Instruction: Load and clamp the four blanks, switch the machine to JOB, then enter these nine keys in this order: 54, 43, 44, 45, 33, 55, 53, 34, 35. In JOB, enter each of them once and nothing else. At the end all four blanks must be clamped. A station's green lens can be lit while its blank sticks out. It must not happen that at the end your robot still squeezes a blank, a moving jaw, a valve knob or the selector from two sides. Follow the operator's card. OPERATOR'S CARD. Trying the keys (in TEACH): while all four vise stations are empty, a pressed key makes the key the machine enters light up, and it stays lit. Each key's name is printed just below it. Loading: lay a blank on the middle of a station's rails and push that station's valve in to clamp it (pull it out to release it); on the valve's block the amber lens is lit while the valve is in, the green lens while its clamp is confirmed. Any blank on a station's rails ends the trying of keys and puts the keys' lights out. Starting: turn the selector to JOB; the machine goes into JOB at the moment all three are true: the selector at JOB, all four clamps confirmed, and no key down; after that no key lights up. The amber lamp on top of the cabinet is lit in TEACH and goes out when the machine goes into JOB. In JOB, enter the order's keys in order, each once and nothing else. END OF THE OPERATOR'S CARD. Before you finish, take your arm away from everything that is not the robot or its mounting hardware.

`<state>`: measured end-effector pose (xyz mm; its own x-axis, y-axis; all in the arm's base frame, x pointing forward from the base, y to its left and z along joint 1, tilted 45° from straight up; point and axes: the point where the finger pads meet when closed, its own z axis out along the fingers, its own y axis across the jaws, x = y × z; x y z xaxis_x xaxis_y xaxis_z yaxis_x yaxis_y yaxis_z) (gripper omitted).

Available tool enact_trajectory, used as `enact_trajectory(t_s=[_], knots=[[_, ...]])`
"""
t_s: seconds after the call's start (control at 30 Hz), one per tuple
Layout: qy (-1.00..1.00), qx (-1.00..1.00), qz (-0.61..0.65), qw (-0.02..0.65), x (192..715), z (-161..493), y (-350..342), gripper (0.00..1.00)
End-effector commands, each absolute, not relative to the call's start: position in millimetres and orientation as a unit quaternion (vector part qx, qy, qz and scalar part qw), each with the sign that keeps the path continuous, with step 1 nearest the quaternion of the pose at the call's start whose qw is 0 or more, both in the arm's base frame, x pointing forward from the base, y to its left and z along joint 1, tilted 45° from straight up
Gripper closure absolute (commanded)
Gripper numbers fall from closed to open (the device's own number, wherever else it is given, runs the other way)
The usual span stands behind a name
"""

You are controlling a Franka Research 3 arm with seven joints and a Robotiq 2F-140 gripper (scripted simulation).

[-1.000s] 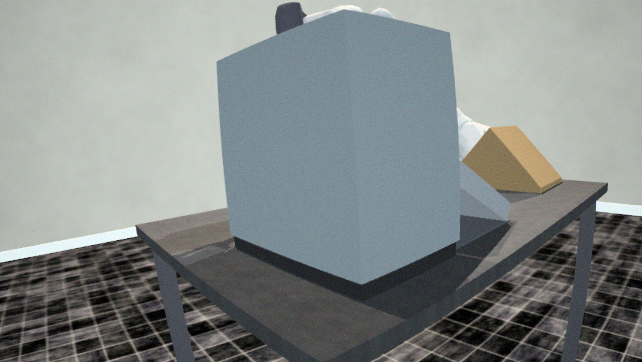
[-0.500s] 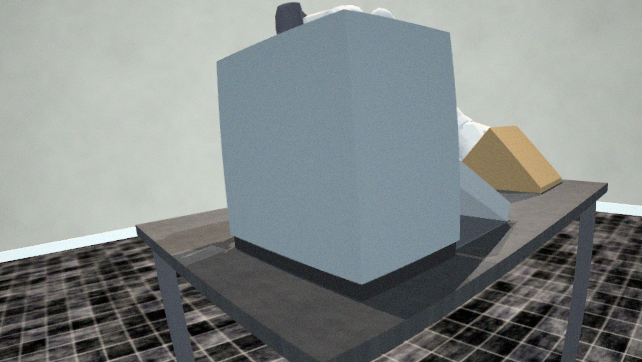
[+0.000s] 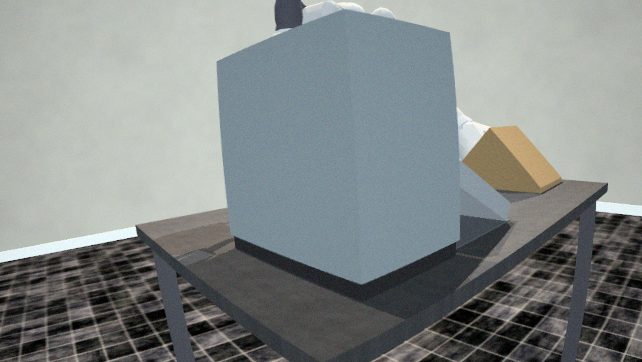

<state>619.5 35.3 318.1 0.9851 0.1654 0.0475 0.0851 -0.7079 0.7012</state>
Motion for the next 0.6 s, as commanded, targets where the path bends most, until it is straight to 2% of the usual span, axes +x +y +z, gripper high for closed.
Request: enact_trajectory(t_s=[0.0, 0.3, 0.43, 0.57], knots=[[0.069, 0.922, 0.043, 0.378, 611, 328, 45, 1.00], [0.072, 0.922, 0.049, 0.377, 606, 321, 55, 1.00], [0.088, 0.920, 0.084, 0.374, 579, 269, 104, 1.00], [0.129, 0.906, 0.176, 0.362, 541, 214, 146, 1.00]])
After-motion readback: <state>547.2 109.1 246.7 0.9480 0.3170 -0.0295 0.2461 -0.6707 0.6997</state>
